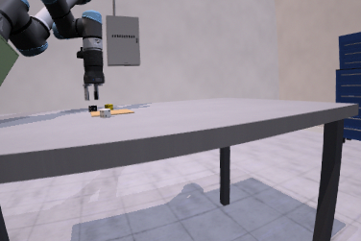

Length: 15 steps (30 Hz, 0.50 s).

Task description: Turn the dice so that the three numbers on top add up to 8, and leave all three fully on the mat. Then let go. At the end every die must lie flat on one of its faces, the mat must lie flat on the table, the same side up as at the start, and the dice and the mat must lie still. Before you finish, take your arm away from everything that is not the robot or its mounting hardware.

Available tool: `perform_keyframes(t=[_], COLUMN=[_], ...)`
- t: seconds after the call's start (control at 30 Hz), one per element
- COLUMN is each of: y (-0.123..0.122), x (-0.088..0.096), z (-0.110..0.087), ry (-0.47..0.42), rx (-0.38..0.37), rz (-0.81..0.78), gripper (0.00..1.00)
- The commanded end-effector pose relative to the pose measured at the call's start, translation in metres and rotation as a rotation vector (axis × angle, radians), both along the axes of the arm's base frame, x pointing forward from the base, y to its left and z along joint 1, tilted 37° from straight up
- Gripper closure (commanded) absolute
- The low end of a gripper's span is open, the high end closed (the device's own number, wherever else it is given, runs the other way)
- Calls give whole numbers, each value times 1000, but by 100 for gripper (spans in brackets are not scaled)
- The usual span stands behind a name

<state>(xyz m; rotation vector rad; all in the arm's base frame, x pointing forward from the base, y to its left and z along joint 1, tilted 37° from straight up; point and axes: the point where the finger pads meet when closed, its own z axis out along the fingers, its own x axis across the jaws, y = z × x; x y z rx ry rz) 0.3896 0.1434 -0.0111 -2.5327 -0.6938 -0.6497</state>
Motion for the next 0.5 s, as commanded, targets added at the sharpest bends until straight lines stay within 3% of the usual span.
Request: perform_keyframes(t=[0.0,0.47], y=[3,7], x=[3,5], z=[-5,-11], ry=[-2,-2], rx=[-1,-1], rz=[-1,-1], gripper=[21,21])
